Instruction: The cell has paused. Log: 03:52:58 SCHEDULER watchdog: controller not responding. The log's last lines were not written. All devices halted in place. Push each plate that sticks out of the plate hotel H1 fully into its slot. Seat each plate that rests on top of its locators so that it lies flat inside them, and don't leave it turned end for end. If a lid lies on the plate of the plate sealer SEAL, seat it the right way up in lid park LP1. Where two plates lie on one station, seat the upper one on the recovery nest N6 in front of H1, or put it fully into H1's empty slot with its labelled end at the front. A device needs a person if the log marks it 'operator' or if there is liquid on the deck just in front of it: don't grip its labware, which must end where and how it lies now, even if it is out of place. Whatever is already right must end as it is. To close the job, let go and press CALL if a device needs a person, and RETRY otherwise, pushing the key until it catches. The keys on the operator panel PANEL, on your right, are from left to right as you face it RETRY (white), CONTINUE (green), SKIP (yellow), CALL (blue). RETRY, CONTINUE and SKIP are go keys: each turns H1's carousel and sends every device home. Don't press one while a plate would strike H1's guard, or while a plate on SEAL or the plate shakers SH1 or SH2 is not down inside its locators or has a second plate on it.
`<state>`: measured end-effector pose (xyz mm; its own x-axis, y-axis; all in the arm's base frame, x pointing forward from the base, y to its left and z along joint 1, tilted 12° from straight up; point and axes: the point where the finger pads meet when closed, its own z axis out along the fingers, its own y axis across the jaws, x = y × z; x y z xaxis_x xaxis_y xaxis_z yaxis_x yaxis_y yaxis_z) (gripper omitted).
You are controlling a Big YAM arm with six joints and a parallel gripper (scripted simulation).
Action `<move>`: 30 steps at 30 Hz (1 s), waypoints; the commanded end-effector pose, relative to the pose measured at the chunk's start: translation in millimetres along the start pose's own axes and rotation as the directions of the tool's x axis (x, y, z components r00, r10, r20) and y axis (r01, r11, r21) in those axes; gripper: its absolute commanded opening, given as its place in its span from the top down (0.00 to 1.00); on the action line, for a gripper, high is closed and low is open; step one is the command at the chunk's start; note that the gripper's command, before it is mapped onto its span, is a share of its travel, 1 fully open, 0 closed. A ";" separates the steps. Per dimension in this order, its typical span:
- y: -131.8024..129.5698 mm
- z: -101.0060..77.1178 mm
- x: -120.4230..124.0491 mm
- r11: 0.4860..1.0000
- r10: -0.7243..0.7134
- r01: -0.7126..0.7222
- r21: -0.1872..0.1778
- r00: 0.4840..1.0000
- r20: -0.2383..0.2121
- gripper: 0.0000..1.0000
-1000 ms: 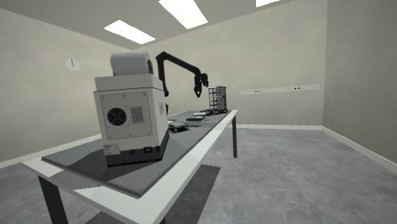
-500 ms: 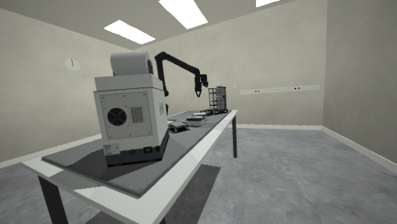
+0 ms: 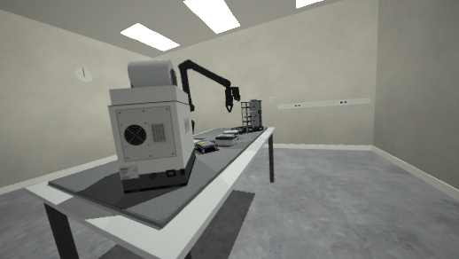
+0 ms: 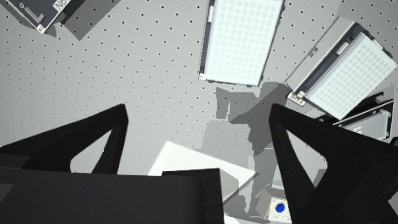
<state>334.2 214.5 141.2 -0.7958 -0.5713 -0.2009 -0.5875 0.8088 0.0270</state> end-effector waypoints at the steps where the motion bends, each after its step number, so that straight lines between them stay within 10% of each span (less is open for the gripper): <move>1: -7.7 -7.4 -6.6 1.000 -0.019 0.019 0.013 0.999 0.036 0.00; 17: -3.6 -7.2 -6.9 0.938 -0.347 0.346 0.019 0.937 0.032 0.00; 30: -3.6 -7.2 -6.8 0.791 -0.611 0.611 0.027 0.791 0.025 0.00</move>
<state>335.3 212.7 141.1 -0.3827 -0.9054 -0.1839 -0.9117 0.4024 -0.0835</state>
